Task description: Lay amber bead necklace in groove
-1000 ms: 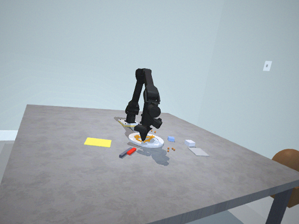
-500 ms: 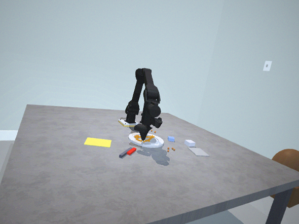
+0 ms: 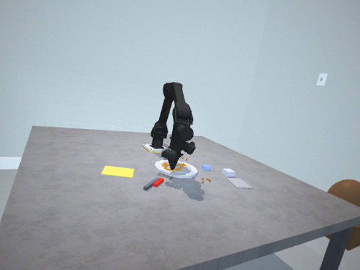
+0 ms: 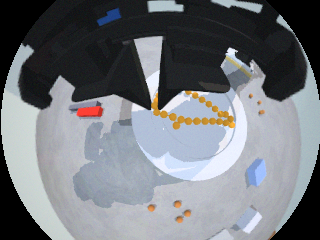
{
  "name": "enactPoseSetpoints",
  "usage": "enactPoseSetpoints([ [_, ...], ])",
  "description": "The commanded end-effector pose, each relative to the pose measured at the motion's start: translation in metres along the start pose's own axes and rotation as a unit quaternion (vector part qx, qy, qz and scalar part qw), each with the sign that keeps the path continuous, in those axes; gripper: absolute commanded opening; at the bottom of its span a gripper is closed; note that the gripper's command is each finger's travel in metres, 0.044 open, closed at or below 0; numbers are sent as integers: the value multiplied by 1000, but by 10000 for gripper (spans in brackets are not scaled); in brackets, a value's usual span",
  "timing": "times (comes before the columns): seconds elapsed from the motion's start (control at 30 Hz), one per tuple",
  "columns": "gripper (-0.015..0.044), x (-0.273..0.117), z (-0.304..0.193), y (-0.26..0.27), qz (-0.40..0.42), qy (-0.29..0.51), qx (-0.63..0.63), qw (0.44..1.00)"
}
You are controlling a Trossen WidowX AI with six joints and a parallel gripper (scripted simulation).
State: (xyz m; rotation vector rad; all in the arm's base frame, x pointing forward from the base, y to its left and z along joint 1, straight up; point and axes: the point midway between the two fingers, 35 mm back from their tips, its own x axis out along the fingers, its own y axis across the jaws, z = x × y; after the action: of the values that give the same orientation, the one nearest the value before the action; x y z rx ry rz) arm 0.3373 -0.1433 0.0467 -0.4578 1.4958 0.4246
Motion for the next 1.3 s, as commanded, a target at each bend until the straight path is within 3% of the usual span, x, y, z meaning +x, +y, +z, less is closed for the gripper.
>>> enactPoseSetpoints([
  [0.0, 0, 6, -1, 0, 1, 3, -2, 1000],
  [0.07, 0, 6, -1, 0, 1, 3, -2, 1000],
  [0.63, 440, 2, -1, 1, 2, 3, 0, 1000],
  [1.27, 440, -2, -1, 1, 1, 3, -2, 1000],
])
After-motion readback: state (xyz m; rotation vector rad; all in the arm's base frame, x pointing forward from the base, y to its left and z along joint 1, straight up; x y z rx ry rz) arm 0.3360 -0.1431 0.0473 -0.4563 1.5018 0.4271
